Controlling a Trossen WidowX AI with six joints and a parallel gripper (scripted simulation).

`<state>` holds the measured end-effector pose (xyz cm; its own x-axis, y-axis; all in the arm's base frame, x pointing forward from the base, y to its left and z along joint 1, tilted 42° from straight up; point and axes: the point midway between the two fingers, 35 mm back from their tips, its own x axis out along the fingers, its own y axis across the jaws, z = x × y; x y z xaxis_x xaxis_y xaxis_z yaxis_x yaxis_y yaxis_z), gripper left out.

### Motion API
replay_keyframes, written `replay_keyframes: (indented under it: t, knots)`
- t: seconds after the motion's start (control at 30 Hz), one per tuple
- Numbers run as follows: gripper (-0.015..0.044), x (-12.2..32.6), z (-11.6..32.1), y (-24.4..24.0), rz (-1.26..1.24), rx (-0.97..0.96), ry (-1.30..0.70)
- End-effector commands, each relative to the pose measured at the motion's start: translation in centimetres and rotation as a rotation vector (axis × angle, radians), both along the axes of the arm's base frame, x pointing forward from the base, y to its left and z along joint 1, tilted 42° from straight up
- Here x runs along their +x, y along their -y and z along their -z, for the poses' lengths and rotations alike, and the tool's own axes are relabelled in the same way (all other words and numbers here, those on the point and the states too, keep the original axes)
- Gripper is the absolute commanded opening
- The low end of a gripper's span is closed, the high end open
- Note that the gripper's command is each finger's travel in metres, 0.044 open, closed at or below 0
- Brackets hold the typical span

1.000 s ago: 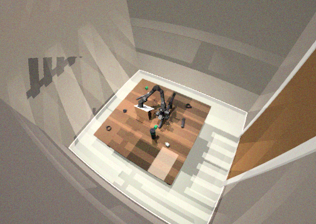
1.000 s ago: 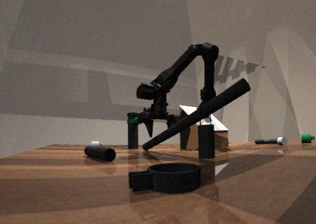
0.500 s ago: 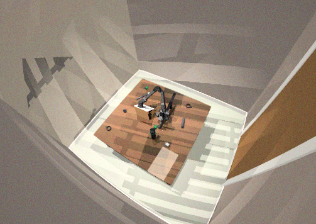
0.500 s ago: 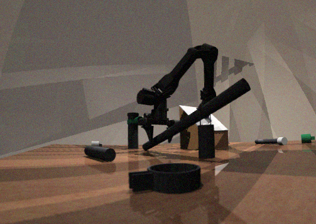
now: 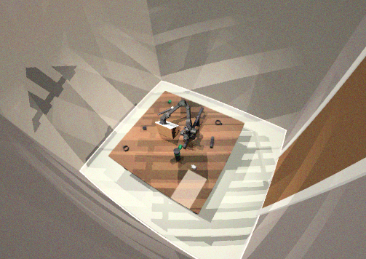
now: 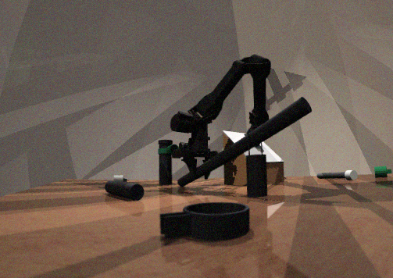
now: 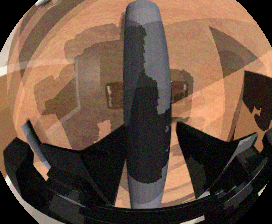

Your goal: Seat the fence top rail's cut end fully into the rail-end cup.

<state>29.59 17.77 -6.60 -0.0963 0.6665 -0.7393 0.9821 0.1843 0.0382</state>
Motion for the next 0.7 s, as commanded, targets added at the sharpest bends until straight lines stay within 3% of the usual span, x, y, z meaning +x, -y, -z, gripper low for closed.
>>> replay_keyframes:
  t: [0.0,0.33,0.5,0.67]
  knots:
    - [0.0197,-0.3,0.1,0.0,-0.001,0.001,-0.010]
    - [0.0130,-0.3,0.1,0.0,-0.001,0.001,-0.010]
    - [0.0000,0.1,-0.3,0.4,-0.001,0.001,-0.010]
    - [0.0000,0.5,-0.6,1.0,0.000,-0.024,0.000]
